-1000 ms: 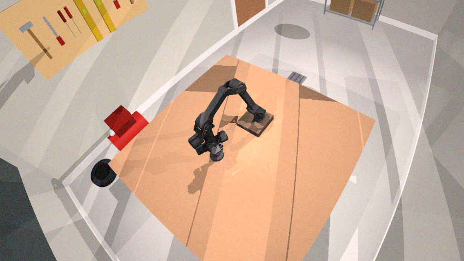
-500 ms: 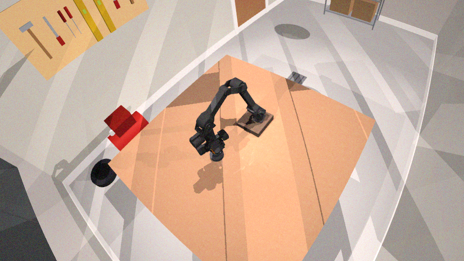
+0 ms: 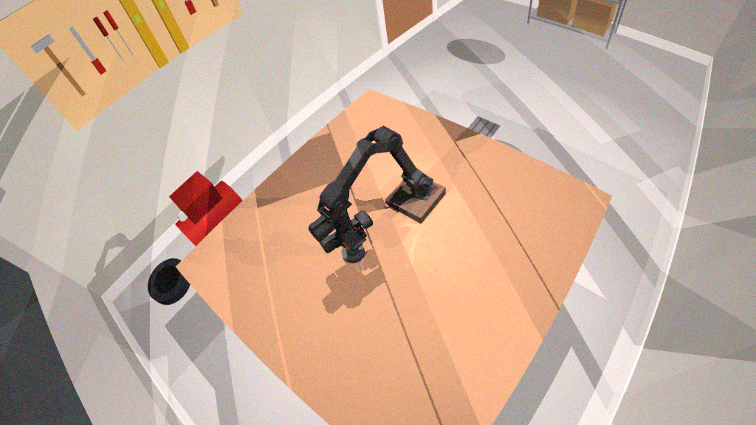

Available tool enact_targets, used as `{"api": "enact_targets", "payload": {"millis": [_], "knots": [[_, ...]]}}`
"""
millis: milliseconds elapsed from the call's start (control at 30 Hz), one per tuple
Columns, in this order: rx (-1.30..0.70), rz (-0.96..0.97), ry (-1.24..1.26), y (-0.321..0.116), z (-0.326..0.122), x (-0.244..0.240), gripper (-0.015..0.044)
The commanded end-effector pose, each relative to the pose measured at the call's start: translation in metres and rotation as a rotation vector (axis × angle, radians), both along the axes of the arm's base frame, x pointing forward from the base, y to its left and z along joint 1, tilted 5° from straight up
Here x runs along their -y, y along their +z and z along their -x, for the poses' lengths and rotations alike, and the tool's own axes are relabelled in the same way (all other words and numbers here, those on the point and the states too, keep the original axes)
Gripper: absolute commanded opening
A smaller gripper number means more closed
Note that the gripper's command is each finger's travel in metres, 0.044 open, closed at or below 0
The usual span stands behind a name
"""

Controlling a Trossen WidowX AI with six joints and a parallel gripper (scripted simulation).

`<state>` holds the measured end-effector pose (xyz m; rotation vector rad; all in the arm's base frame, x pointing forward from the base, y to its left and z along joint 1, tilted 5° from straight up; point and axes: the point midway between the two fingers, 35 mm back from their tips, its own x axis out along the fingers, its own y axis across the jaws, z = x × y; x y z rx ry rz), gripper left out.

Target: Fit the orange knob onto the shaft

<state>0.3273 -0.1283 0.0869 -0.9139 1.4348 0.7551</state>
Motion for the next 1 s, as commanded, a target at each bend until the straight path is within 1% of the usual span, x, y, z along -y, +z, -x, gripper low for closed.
{"api": "enact_targets", "payload": {"millis": [0, 167, 367, 967], "knots": [[0.007, 0.001, 0.003, 0.0029, -0.0022, 0.0005, 0.0], [0.004, 0.001, 0.028, 0.0051, -0.0032, 0.0008, 0.0], [-0.014, 0.007, 0.211, 0.0074, -0.0054, 0.0019, 0.0], [-0.013, 0.007, 0.211, 0.0012, -0.0086, 0.0041, 0.0]]}}
